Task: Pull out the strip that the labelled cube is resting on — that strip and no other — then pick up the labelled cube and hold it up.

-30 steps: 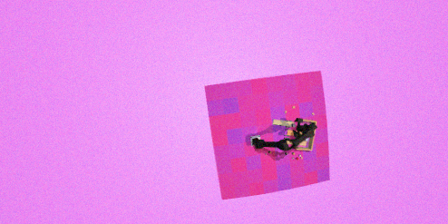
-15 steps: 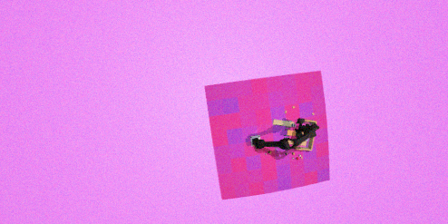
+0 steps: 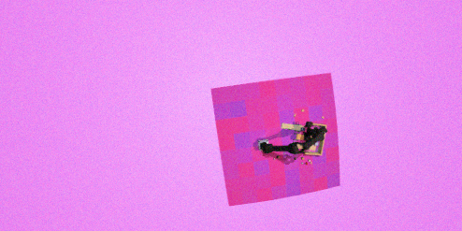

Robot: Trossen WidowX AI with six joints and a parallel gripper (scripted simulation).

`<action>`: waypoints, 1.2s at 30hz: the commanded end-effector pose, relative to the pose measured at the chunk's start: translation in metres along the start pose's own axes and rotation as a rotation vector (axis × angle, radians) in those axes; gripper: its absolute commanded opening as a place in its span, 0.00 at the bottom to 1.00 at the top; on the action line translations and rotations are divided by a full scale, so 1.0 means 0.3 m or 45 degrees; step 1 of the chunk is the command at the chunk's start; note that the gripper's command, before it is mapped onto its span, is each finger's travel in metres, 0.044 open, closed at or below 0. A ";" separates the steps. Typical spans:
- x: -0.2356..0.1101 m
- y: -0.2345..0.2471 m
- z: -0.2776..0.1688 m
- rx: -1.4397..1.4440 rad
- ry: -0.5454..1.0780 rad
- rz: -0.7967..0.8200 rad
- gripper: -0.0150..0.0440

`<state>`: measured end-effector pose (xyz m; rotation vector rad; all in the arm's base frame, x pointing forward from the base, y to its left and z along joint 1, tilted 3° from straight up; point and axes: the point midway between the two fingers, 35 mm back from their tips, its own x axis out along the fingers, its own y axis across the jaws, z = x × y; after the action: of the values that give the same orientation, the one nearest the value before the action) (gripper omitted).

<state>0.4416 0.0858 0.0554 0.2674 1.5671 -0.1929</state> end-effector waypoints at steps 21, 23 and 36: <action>0.072 -0.002 -0.004 -0.003 0.003 -0.001 0.48; 0.072 -0.002 -0.004 -0.003 0.003 -0.001 0.45; 0.018 -0.032 -0.061 -0.003 0.004 -0.004 0.25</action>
<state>0.4311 0.0847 0.0377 0.2639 1.5777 -0.1947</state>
